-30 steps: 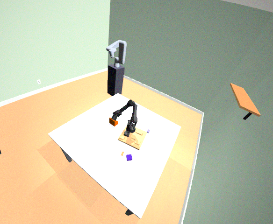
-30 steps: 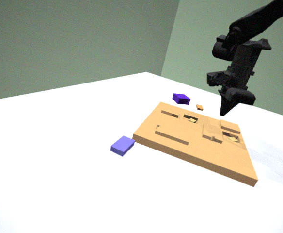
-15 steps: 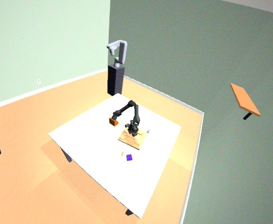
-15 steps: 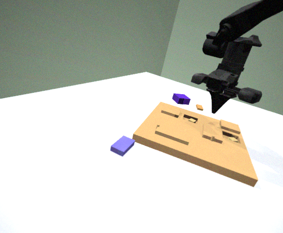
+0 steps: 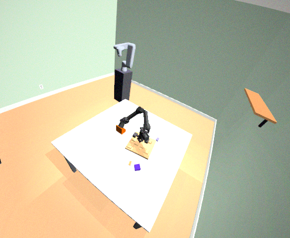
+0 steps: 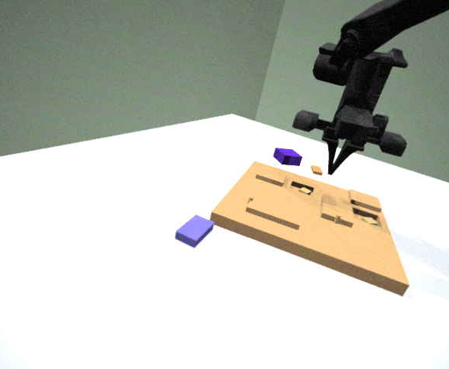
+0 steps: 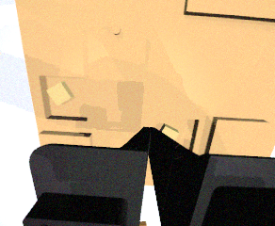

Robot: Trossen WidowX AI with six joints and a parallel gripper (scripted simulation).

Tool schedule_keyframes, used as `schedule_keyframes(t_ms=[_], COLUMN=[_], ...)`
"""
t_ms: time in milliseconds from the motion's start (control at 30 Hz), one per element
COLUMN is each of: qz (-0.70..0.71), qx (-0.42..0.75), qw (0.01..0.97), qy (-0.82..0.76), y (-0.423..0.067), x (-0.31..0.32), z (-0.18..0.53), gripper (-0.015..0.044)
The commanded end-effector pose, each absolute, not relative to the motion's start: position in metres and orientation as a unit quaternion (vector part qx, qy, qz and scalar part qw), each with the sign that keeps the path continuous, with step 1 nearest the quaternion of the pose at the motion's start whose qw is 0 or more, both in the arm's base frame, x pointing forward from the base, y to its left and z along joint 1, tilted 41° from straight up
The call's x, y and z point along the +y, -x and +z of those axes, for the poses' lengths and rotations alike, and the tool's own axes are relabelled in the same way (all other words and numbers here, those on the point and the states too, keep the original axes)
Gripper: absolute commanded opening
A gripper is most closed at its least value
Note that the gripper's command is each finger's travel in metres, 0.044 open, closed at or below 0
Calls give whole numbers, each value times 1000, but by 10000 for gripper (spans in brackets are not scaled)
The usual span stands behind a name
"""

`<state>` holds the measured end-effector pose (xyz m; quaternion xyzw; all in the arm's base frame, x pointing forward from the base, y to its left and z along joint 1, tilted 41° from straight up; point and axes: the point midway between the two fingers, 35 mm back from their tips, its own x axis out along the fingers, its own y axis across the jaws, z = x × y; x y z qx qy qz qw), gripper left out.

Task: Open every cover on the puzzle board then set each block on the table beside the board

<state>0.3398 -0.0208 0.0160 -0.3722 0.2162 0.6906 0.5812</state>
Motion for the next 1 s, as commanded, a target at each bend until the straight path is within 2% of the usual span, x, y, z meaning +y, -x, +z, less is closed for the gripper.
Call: schedule_keyframes(t_ms=[0, 967], qz=[691, 691], qx=[209, 209], qw=[580, 580], qy=[377, 377], y=[-342, -342], x=[-21, -16], z=[18, 12], gripper=[0, 0])
